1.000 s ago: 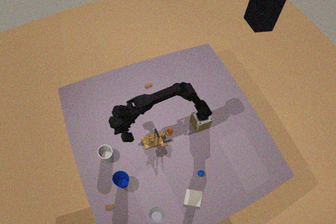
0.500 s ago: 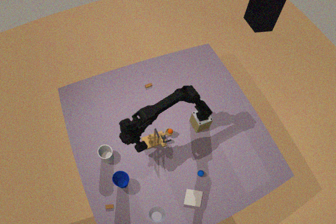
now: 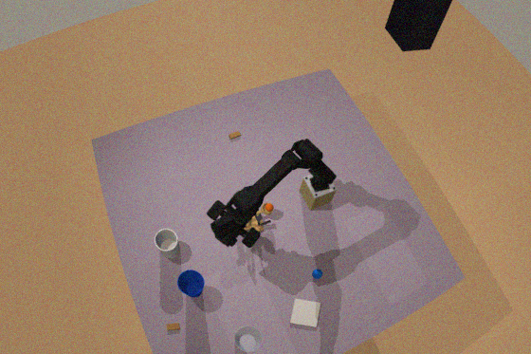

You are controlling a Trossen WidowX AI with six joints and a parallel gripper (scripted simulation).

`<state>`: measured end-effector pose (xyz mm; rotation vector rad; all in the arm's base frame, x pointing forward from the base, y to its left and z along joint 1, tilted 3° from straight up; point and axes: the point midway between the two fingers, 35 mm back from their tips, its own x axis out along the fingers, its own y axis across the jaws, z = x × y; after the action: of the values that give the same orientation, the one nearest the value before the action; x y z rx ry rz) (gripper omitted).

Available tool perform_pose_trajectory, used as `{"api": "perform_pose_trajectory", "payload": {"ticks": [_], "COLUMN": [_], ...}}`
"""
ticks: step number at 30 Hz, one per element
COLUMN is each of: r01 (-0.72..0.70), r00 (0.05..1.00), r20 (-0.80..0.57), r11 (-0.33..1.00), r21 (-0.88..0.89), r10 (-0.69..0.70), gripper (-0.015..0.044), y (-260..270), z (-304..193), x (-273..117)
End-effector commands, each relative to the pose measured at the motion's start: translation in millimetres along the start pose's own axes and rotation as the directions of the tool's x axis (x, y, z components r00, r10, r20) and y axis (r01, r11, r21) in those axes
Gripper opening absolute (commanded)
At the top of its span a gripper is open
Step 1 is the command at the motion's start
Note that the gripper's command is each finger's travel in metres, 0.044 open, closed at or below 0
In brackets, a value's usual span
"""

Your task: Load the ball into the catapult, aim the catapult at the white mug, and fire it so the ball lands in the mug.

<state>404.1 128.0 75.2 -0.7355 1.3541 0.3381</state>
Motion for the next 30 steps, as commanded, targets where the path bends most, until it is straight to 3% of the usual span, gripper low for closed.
{"api": "perform_pose_trajectory", "payload": {"ticks": [1,15,30], "r01": [0.007,-0.033,-0.174], "r00": [0.998,0.952,0.846], "r20": [-0.066,-0.285,-0.434], "r11": [0.995,0.882,0.608], "r21": [-0.1,-0.469,-0.775], "r10": [-0.013,-0.116,-0.311], "gripper": [0.0,0.0,0.0], "y": [16,68,97], "z": [-15,-75,-144], "x": [4,11,6]}}
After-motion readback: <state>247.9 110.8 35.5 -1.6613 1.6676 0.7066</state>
